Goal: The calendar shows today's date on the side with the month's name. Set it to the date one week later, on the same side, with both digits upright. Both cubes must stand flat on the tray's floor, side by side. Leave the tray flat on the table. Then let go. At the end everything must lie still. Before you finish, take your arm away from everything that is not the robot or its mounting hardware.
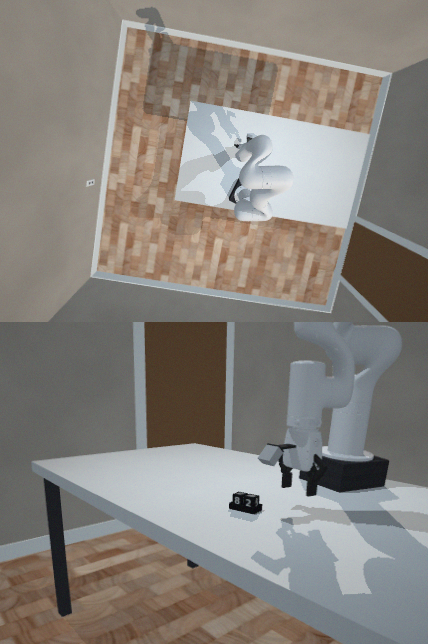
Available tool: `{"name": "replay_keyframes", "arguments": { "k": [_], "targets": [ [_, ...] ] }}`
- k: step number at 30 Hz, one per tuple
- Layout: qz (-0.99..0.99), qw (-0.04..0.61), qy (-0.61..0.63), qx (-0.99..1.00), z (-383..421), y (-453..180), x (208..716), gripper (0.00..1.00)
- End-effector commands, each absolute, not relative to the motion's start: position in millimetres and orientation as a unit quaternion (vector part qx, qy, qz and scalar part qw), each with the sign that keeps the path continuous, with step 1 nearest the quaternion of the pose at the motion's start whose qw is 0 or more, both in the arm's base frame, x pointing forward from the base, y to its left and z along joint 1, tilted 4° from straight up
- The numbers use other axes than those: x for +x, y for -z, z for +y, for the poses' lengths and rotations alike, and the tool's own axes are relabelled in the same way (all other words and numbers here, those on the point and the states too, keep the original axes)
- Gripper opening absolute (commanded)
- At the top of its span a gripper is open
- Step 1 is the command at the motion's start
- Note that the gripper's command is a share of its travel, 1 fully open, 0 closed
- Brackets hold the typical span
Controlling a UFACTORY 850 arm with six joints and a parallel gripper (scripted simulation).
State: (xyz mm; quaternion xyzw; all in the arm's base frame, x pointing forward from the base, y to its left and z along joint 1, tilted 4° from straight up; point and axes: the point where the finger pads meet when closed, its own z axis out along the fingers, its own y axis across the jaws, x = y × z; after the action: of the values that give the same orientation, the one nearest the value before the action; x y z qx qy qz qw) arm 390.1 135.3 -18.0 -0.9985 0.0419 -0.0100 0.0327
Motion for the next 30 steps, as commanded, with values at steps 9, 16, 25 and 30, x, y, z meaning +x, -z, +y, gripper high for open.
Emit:
{"name": "replay_keyframes", "arguments": {
  "k": [9, 16, 25, 30],
  "targets": [
    [0.090, 0.035, 0.004, -0.995, 136, 17, 393, 1.00],
    [0.128, 0.035, 0.002, -0.991, 137, 17, 402, 1.00],
    [0.128, 0.035, 0.002, -0.991, 139, 17, 412, 1.00],
    [0.128, 0.035, 0.002, -0.991, 139, 17, 415, 1.00]
  ]
}}
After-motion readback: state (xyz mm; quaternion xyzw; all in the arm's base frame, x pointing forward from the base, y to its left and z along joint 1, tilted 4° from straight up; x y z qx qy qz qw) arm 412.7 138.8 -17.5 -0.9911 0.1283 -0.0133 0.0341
